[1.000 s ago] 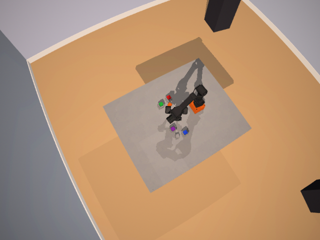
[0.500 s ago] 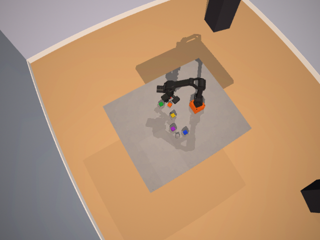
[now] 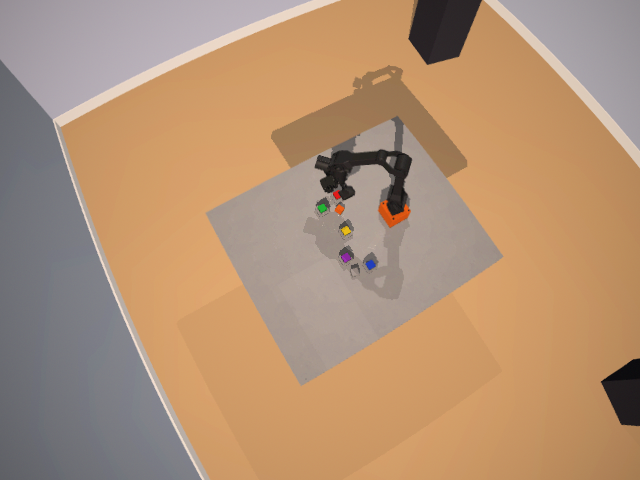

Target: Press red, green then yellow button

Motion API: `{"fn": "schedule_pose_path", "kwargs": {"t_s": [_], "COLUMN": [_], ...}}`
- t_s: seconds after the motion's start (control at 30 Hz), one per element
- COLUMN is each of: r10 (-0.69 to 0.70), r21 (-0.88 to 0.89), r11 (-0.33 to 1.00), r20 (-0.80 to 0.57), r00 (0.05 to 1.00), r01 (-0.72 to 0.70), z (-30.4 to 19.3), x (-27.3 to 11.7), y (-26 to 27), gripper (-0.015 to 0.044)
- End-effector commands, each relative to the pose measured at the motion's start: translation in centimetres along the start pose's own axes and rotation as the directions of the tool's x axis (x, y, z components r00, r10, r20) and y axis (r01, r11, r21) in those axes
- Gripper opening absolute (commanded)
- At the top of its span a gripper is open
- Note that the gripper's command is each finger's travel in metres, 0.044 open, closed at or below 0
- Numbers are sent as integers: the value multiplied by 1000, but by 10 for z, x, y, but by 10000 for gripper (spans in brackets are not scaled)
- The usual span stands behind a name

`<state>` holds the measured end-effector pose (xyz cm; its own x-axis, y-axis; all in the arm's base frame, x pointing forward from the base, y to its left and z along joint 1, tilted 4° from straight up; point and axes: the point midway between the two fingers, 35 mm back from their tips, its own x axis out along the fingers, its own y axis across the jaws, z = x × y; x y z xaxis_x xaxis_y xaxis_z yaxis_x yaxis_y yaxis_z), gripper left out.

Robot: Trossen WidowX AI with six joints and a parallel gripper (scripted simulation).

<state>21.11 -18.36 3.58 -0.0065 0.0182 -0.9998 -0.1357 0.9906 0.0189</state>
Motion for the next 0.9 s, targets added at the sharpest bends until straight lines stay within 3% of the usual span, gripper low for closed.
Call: {"fn": "schedule_pose_path", "kwargs": {"t_s": [0.0, 0.23, 0.87], "r10": [23, 23, 23], "r21": [0, 0, 0], "r11": [1000, 1000, 1000], "r20": [-10, -10, -10], "r00": [1000, 1000, 1000], "r01": [-23, -23, -23], "z": [-4, -4, -4], "x": [29, 29, 41], "y": [6, 6, 5], "gripper": [190, 20, 20]}}
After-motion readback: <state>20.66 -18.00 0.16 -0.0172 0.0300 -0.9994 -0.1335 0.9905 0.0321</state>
